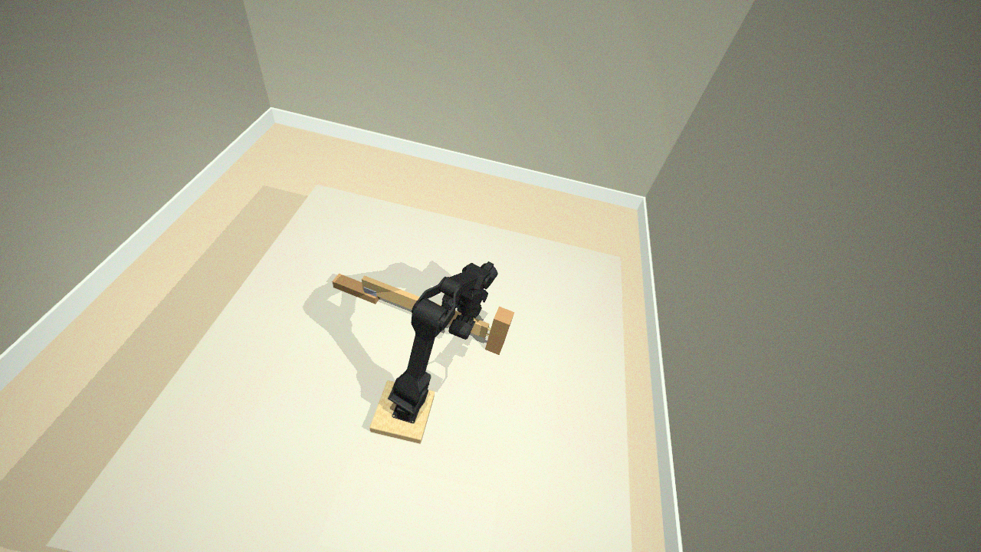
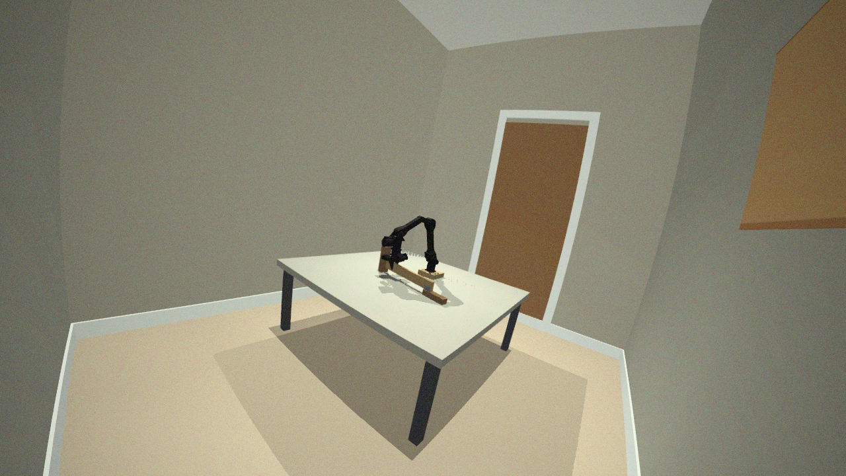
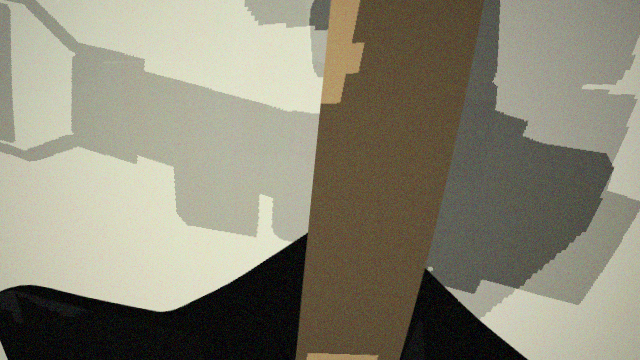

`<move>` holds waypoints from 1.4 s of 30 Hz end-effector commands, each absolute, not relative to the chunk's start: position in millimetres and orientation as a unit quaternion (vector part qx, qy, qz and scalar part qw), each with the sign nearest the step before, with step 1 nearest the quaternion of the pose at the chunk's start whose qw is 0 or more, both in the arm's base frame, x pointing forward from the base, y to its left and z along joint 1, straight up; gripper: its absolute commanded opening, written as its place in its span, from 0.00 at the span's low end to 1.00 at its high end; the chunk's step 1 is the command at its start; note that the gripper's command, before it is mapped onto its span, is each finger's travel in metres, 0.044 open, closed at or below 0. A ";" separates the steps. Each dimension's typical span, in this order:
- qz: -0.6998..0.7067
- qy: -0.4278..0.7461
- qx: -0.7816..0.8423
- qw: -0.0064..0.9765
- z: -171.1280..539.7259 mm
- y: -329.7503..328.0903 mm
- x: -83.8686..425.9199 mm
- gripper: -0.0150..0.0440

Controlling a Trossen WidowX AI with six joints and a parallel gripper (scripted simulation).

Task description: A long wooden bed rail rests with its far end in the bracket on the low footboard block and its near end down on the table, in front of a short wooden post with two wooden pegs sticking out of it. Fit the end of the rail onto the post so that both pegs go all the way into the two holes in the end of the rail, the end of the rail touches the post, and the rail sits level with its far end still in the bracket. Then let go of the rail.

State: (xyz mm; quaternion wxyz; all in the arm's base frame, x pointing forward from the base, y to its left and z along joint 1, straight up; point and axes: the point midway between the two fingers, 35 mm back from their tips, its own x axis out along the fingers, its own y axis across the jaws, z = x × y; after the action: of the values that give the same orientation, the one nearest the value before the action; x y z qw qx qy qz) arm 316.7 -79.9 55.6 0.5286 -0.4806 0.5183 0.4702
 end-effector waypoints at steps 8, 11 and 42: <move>0.468 0.517 -0.482 0.530 56.2 -78.2 317.1 0.25; 0.468 0.517 -0.482 0.530 56.6 -78.2 317.1 0.25; 0.468 0.517 -0.483 0.530 60.7 -83.8 316.7 0.25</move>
State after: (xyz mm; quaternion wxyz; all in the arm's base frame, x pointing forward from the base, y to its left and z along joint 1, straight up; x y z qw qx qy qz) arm 315.4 -79.7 55.1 0.5287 -0.4780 0.5187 0.4721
